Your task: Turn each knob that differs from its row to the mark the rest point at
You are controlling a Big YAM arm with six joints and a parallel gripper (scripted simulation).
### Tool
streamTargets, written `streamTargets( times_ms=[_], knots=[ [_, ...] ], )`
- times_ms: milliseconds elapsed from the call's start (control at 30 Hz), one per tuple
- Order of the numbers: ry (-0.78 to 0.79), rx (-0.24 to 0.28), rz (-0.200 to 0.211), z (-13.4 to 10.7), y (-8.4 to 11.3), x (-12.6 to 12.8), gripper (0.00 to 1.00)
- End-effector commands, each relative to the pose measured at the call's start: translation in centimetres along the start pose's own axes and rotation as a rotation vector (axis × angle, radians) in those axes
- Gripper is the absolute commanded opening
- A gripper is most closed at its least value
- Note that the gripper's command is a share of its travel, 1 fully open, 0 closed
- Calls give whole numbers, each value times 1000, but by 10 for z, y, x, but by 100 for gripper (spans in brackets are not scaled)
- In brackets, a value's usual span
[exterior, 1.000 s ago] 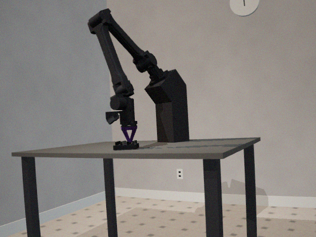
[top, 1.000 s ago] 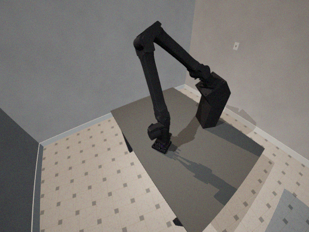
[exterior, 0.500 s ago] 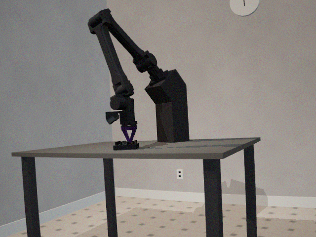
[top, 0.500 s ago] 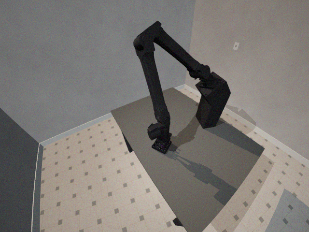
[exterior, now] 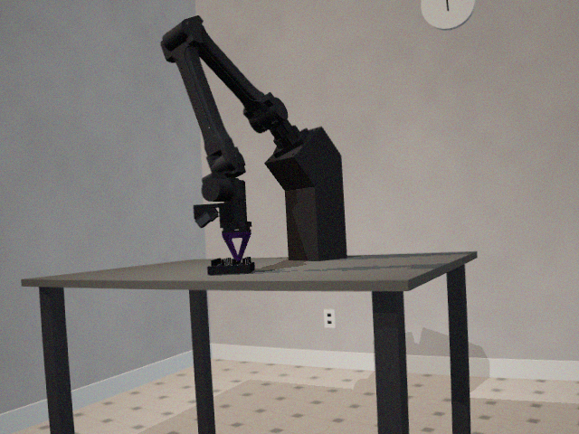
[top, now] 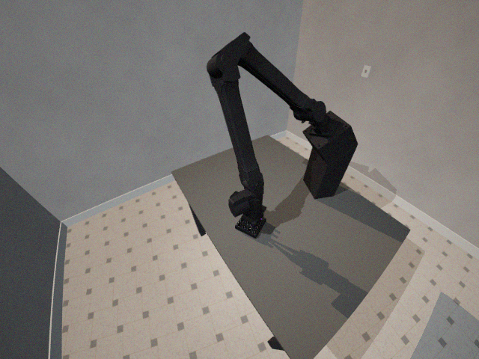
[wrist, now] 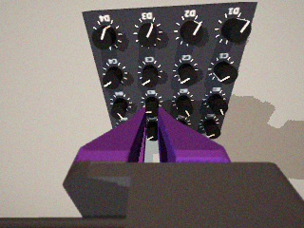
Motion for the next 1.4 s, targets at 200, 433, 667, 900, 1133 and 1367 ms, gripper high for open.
streamTargets(
  times_ms=[200,433,667,900,1133,1367],
  knots=[
    [-2,-7,-1,4,-4,-2,8],
    [-2,-7,-1,4,-4,-2,8],
    [-2,-7,-1,4,-4,-2,8],
    [-1,-7,-1,4,-4,-2,8],
    [12,-7,-1,4,-4,-2,8],
    [33,-7,-1,4,-4,-2,8]
  ],
)
Point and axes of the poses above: the point where the finger pads meet when closed, its own y axis back along the fingers, its own x axis across the jaws, z = x × y, the point moved 3 cm from there along y, back along the fingers, and after that the axes turned 8 degrees about -y, right-handed, at the moved point
